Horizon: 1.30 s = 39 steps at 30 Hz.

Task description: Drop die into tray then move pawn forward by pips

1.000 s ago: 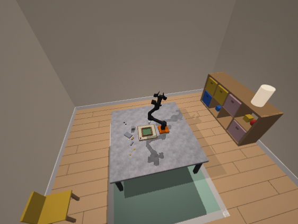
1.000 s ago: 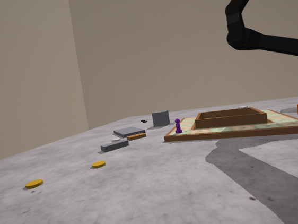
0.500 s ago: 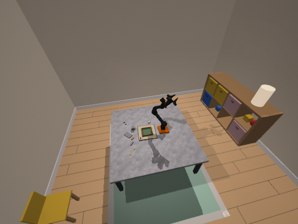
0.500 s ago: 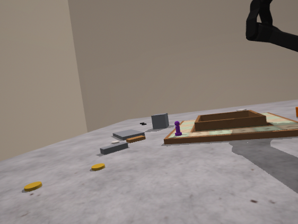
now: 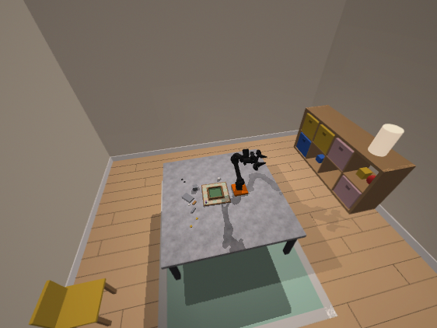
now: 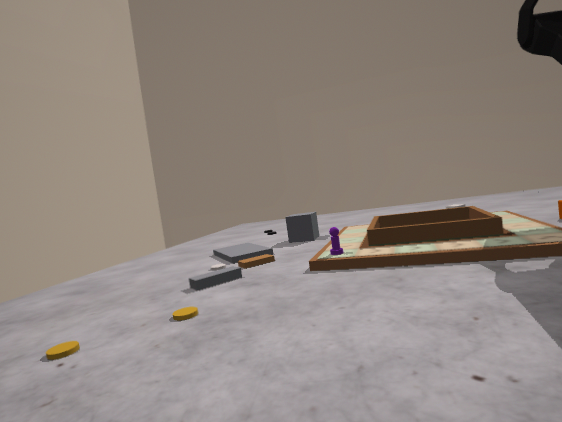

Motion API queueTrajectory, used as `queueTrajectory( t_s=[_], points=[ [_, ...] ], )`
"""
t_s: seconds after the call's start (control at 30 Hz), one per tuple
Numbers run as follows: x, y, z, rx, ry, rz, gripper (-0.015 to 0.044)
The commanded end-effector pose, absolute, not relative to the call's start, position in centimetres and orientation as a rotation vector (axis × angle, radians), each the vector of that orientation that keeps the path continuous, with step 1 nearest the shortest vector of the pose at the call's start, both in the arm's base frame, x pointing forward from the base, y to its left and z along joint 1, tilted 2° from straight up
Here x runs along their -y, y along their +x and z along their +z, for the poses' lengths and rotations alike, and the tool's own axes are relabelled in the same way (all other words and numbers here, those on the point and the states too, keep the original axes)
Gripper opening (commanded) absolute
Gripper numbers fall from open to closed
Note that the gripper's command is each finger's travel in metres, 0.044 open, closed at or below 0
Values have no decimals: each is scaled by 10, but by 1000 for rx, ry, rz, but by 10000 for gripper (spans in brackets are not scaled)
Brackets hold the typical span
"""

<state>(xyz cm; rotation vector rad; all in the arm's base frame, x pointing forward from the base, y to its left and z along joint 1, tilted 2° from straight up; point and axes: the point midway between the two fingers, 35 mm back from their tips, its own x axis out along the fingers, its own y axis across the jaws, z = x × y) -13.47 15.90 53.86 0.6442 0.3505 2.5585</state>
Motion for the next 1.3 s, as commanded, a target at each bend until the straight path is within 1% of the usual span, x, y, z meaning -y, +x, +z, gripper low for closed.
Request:
queueTrajectory(
  t_s=[0.0, 0.17, 0.33, 0.47, 0.7, 0.83, 0.97, 1.13, 1.27],
  points=[
    [-196, -116, 524, -291, 575, 2405, 275],
    [-248, -69, 501, -211, 491, 2139, 275],
    [-284, -15, 472, -157, 343, 1907, 275],
    [-299, 32, 451, -185, 288, 1737, 275],
    [-306, 108, 413, -194, 141, 1485, 275],
    [-295, 168, 379, -211, -7, 1293, 275],
    [-270, 224, 344, -255, -153, 1113, 275],
    [-221, 284, 300, -347, -326, 912, 275],
    [-171, 319, 265, -449, -452, 773, 275]
  ],
)
